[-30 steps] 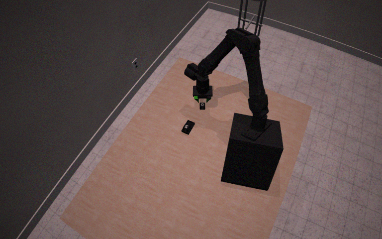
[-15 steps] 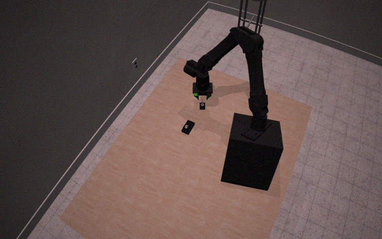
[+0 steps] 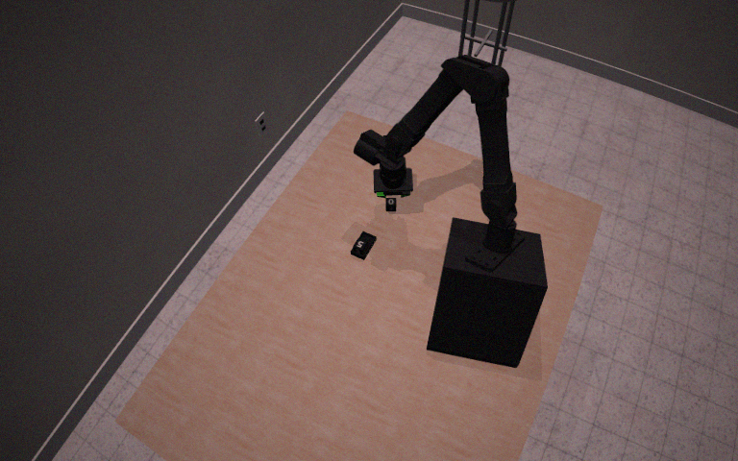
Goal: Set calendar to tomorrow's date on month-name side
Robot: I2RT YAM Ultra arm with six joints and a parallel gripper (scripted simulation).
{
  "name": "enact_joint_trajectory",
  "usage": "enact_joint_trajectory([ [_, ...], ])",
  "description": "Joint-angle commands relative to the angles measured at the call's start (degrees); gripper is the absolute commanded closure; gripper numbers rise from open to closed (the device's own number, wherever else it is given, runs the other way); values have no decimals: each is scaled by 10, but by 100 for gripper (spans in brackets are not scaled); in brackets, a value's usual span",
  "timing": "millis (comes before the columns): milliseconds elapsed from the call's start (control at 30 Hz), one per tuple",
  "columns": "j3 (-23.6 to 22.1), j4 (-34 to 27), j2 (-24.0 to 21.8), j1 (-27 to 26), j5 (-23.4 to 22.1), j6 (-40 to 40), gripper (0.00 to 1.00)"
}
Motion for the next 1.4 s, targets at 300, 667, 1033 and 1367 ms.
enact_joint_trajectory([
  [300, -56, 161, 11, 37, 110, -14, 55],
  [667, -94, 253, 27, 59, 167, -28, 55],
  [1033, -132, 425, 81, 78, 230, -87, 55],
  [1367, -166, 577, 129, 95, 287, -139, 55],
])
